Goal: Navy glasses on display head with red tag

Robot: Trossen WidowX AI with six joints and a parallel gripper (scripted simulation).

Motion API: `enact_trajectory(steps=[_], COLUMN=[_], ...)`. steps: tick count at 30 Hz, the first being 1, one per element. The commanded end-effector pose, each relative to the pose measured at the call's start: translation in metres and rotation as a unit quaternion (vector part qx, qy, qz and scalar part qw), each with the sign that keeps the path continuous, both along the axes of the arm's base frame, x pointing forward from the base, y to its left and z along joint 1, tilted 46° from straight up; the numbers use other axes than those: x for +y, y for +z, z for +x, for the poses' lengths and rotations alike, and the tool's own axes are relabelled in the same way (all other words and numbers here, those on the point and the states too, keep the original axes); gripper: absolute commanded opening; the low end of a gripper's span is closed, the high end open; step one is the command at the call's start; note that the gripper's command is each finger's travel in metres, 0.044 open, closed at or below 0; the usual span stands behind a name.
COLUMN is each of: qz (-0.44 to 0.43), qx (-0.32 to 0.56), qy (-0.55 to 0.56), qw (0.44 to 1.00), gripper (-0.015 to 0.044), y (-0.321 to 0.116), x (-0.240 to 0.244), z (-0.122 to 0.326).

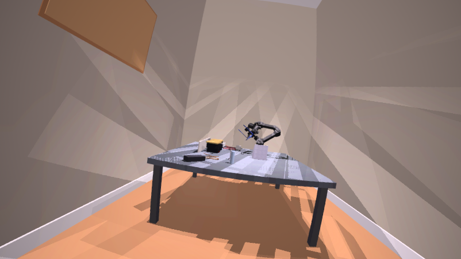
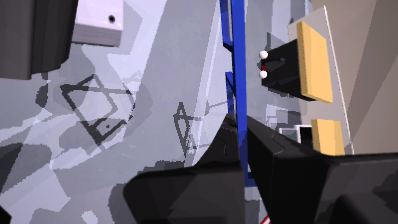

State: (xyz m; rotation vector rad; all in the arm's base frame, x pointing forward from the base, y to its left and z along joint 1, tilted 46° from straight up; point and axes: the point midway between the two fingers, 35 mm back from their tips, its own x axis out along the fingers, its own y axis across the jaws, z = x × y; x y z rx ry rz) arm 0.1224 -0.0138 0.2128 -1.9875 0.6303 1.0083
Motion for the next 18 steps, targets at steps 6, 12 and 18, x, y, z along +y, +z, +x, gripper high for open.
enact_trajectory(steps=[6, 12, 18], qz=[0.015, 0.015, 0.008], qx=[0.052, 0.087, 0.117], qy=[-0.055, -0.094, -0.133], qw=[0.997, 0.992, 0.984], gripper=[0.0, 0.0, 0.0], y=[-0.008, -0.016, -0.025], x=[0.0, 0.001, 0.004], z=[0.018, 0.03, 0.042])
